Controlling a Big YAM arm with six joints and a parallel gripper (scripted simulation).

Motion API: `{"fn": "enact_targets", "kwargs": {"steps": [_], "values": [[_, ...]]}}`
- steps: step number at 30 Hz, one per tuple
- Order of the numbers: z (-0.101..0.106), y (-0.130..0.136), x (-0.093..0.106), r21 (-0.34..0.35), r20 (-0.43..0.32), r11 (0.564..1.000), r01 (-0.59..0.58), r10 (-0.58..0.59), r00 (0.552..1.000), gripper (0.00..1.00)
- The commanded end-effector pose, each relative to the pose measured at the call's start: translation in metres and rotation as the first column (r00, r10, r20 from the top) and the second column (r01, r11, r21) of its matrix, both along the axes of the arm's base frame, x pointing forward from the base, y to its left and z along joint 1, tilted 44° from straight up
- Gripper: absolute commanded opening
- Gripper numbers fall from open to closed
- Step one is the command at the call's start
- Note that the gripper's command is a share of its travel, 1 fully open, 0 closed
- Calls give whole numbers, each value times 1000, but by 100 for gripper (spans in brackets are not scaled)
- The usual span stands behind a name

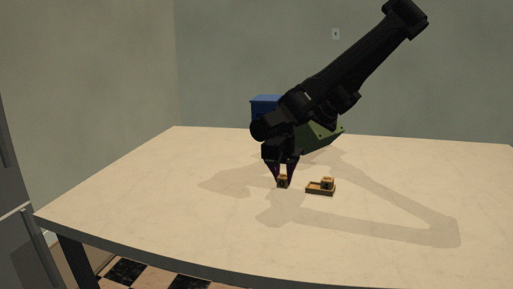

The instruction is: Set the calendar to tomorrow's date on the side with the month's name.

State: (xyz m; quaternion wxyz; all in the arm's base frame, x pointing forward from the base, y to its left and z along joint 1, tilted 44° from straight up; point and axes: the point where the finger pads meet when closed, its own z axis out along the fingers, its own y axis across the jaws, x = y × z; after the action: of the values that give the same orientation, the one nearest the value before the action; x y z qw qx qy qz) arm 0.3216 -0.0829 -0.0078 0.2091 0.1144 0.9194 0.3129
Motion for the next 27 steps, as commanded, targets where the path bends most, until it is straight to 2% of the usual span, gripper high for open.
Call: {"fn": "enact_targets", "kwargs": {"steps": [1, 27], "values": [[6, -11, 16, -20, 26, 1000, 9, -8, 1000, 27], [5, -10, 16, -20, 26, 1000, 7, -7, 1000, 27]]}}
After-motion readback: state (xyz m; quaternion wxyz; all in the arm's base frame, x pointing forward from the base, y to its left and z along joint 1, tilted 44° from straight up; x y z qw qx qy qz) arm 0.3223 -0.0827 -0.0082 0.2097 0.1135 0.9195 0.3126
